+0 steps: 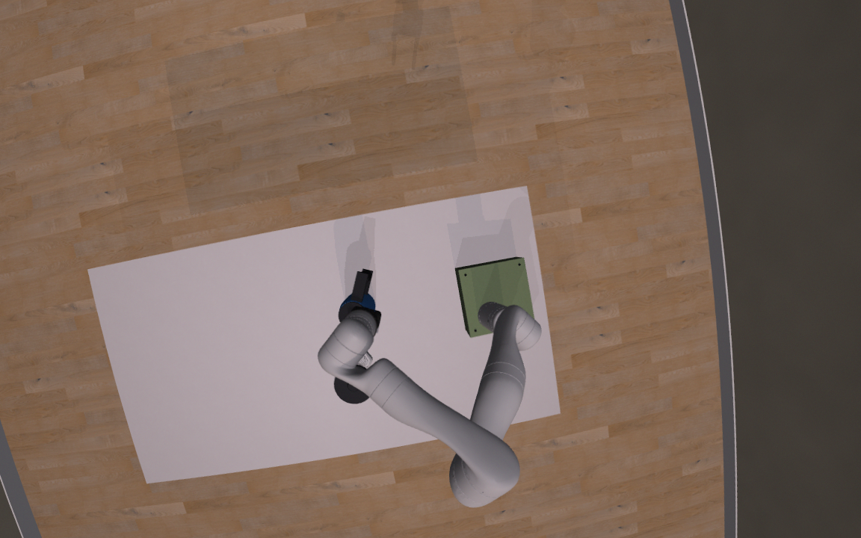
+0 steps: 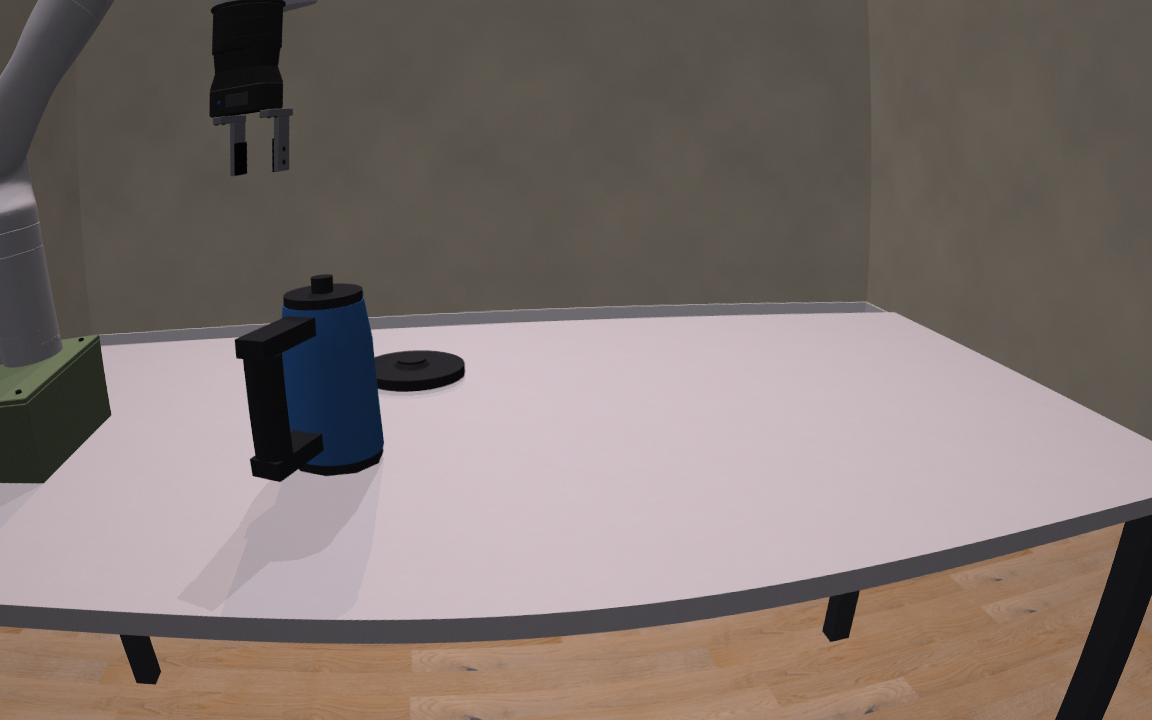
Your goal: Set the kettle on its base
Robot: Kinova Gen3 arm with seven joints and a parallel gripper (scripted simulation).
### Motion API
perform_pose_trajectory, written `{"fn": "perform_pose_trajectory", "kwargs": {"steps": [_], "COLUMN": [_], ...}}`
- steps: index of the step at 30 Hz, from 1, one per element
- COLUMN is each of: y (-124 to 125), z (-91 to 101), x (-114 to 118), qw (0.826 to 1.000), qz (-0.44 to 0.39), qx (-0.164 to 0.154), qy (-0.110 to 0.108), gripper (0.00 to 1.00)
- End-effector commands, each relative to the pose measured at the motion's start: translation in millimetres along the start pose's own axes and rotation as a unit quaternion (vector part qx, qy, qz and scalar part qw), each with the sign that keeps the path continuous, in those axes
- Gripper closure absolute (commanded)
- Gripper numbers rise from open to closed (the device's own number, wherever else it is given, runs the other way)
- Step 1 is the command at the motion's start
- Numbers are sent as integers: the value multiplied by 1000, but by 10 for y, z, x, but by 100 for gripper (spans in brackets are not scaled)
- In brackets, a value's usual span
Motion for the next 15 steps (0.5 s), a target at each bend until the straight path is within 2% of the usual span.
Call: {"fn": "perform_pose_trajectory", "kwargs": {"steps": [1,9,15], "y": [-197,-409,-468], "z": [-19,-18,-31], "x": [135,434,518], "qw": [1000,1000,1000], "qz": [-14,-14,-14], "qx": [-4,-4,-4], "qy": [2,2,2], "gripper": [0,0,0]}}
Point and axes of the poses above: the point where the finger pads meet when closed, its own z axis back along the fingers, its own x axis across the jaws, y = z × x, the point moved 10 cm from there along z, back along the fingers, and after that the axes turned 13 degrees about z, right-handed, at the moved point
